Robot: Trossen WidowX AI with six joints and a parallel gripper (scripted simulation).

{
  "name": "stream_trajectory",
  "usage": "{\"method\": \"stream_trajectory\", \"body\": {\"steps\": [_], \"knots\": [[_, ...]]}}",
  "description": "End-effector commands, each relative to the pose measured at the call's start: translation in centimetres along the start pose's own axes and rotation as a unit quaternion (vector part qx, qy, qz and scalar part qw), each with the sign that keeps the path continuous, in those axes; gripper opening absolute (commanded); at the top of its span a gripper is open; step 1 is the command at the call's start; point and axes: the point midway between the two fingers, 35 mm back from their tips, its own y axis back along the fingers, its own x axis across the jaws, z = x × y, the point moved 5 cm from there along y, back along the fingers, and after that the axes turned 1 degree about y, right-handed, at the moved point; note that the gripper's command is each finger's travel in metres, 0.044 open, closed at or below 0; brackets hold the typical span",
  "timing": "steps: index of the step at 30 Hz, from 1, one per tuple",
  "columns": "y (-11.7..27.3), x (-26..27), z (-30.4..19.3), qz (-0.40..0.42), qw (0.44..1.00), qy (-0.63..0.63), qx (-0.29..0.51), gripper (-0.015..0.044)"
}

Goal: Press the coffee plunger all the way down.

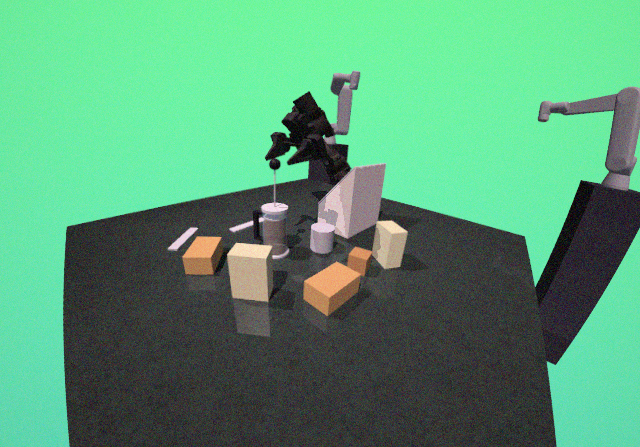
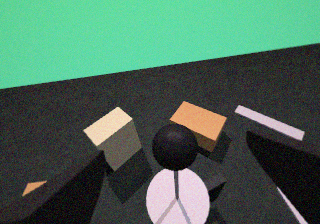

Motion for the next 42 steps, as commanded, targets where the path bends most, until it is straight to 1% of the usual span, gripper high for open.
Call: {"method": "stream_trajectory", "body": {"steps": [1,6,18,30,42], "knots": [[-0.6,0.0,0.0,0.001,1.0,0.002,-0.002,0.044],[-1.2,0.0,0.0,0.001,1.0,0.002,-0.003,0.044],[-1.2,0.0,0.0,0.001,1.0,0.002,-0.003,0.0127],[-1.3,0.0,-0.1,0.001,1.0,0.002,-0.003,0.0127],[-2.6,0.3,-1.5,0.002,1.0,0.002,-0.001,0.0127]]}}
